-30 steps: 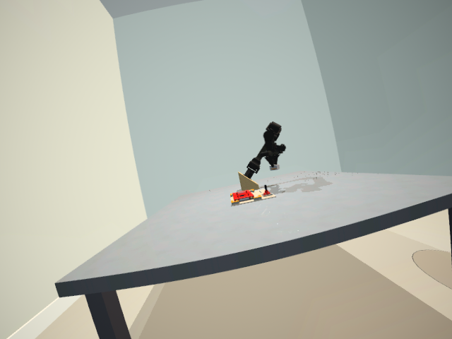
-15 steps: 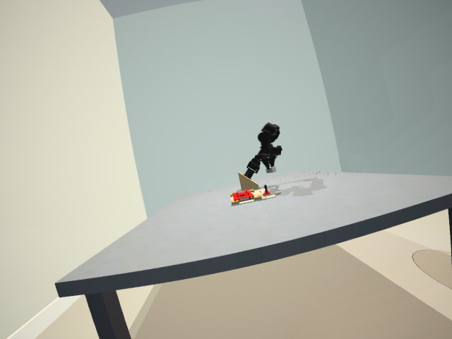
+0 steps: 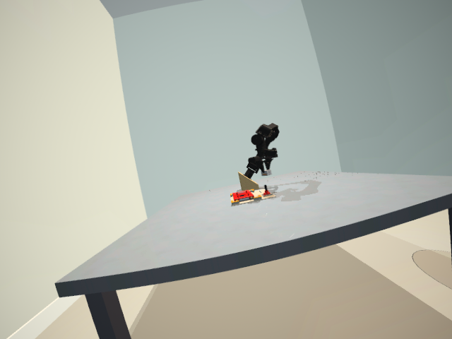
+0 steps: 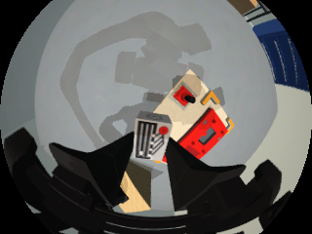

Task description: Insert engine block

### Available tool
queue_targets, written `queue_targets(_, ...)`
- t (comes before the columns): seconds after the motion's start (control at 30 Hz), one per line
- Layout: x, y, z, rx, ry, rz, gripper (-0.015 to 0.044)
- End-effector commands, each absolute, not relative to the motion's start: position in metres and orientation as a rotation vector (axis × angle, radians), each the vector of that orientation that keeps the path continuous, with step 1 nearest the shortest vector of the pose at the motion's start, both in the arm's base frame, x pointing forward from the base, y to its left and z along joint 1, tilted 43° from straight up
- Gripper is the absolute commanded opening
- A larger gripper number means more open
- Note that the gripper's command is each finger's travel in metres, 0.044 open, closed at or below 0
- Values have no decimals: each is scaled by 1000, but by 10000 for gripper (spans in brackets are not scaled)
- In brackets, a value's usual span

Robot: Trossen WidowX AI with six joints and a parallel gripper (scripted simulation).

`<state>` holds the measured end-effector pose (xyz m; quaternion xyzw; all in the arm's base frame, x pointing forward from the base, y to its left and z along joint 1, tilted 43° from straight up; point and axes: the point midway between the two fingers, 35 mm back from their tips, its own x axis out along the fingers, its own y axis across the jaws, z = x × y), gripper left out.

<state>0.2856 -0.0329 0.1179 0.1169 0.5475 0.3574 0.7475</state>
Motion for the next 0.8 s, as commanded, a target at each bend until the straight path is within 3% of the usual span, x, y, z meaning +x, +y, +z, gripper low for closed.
queue_targets(0.0,291,-42,109,284,1214,751,0)
queue_targets(0.77,312,-80,51,453,1294,625,0)
